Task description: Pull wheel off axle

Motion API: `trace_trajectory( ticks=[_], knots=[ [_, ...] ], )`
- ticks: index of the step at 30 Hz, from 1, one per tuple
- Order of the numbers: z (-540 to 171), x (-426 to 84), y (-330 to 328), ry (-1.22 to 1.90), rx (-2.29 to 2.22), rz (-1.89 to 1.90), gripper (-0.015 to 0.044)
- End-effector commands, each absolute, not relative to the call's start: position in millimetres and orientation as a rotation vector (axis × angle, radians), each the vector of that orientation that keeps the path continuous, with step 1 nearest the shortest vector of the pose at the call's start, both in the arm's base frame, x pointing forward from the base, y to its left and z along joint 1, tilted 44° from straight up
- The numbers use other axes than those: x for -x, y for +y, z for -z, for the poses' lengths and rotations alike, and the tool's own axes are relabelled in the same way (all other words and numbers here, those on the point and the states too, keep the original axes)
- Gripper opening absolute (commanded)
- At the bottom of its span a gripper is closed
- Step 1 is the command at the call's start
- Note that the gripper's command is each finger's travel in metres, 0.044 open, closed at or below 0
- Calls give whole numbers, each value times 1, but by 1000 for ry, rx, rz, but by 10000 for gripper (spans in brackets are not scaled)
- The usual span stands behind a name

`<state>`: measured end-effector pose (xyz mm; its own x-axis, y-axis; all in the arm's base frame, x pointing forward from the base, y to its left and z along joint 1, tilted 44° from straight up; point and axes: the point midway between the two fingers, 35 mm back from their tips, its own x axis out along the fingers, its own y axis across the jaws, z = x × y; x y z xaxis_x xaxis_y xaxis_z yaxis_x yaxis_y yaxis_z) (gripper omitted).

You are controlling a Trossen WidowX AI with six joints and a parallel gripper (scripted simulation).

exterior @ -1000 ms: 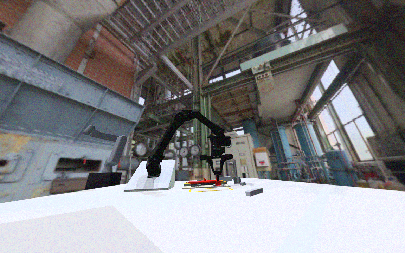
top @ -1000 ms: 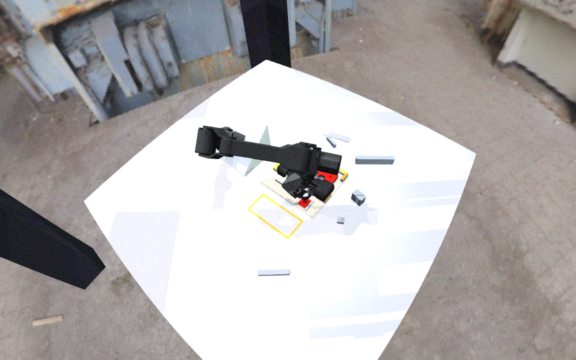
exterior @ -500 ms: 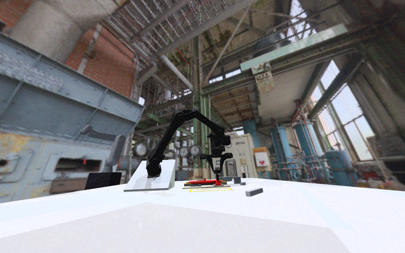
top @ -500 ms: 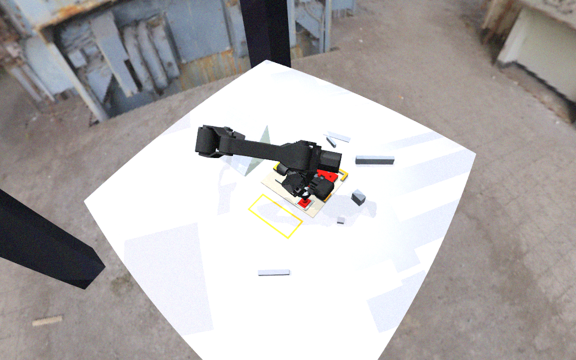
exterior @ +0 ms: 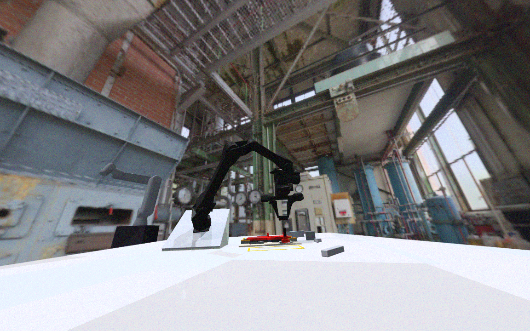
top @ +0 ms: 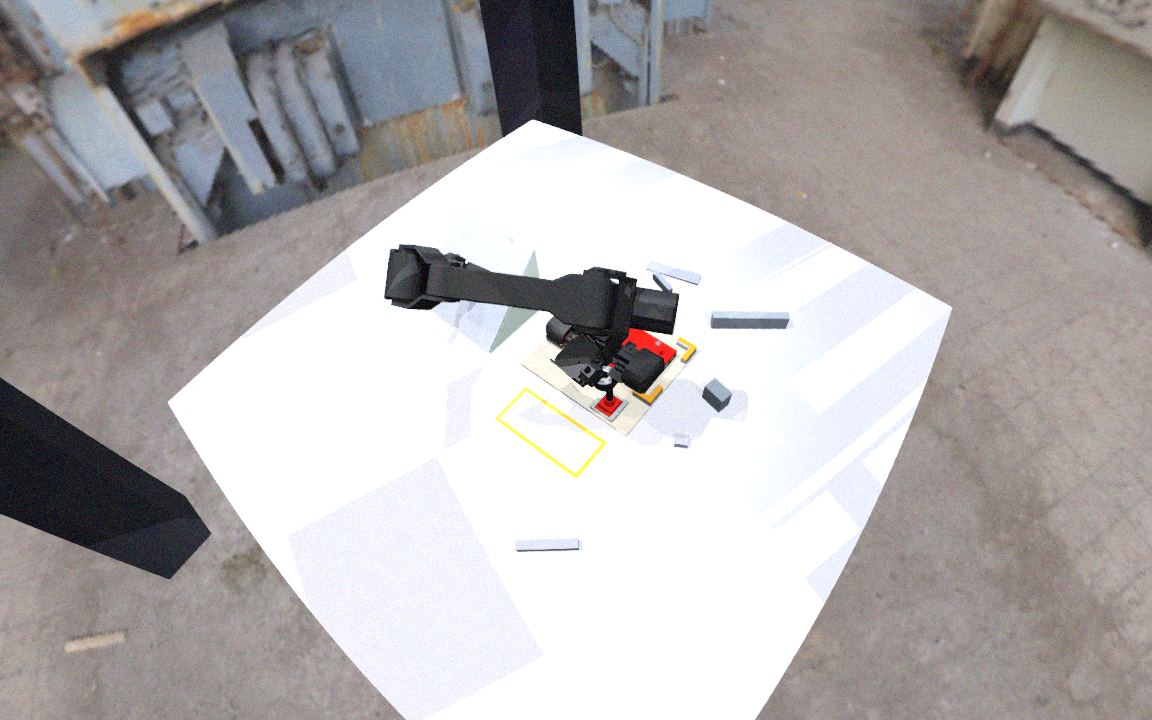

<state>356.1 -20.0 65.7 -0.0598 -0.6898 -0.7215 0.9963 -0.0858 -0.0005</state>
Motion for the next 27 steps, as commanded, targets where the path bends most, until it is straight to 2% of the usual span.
trace_trajectory(
  ticks=[1,19,27],
  knots=[
    [-80,-347,-33,611,-658,1561,0],
    [-134,-301,-77,607,-659,1566,0],
    [-131,-298,-83,606,-659,1566,0]
  ],
)
